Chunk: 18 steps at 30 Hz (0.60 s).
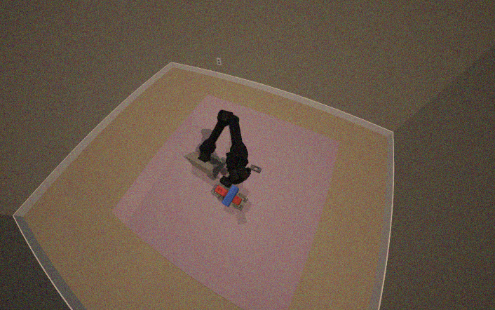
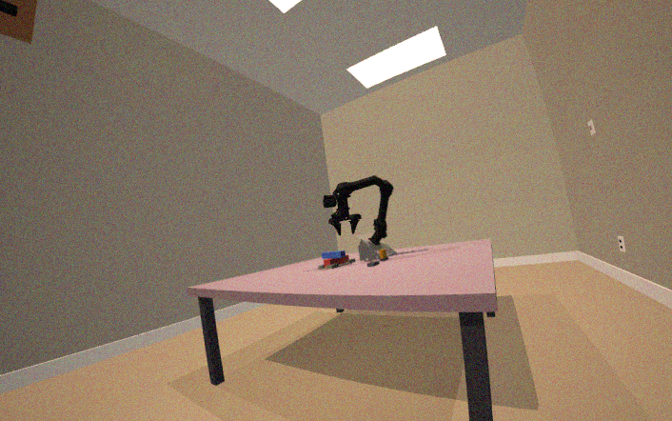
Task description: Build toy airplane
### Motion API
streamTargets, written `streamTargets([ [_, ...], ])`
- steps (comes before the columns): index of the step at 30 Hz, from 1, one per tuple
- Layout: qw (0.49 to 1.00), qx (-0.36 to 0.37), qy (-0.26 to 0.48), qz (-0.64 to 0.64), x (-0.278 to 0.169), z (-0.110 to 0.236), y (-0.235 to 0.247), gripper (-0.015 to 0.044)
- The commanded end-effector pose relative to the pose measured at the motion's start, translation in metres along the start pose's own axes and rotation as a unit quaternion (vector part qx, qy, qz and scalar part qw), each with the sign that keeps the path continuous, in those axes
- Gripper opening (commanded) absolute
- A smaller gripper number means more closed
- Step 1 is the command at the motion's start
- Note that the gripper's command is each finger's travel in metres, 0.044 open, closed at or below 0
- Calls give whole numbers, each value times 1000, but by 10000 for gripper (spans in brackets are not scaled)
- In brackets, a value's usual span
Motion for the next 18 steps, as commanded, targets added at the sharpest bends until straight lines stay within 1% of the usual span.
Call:
streamTargets([
  [1, 1000, 3, 2, -2, -21, 1, 57, 440],
  [6, 1000, 5, 5, 5, -55, -4, 114, 440],
  [10, 1000, 8, 7, 11, -88, -13, 149, 440],
  [12, 1000, 9, 8, 12, -94, -15, 154, 440],
  [18, 1000, 9, 8, 12, -93, -16, 154, 440],
])
Point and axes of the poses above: the point midway between the two fingers, 35 mm back from their tips, its own z axis back along the fingers, its own y axis across the jaws, x = y × z, the point moved 3 cm from there along z, back along the fingers, and after that the axes turned 7 degrees about z, right-handed, at the moved point
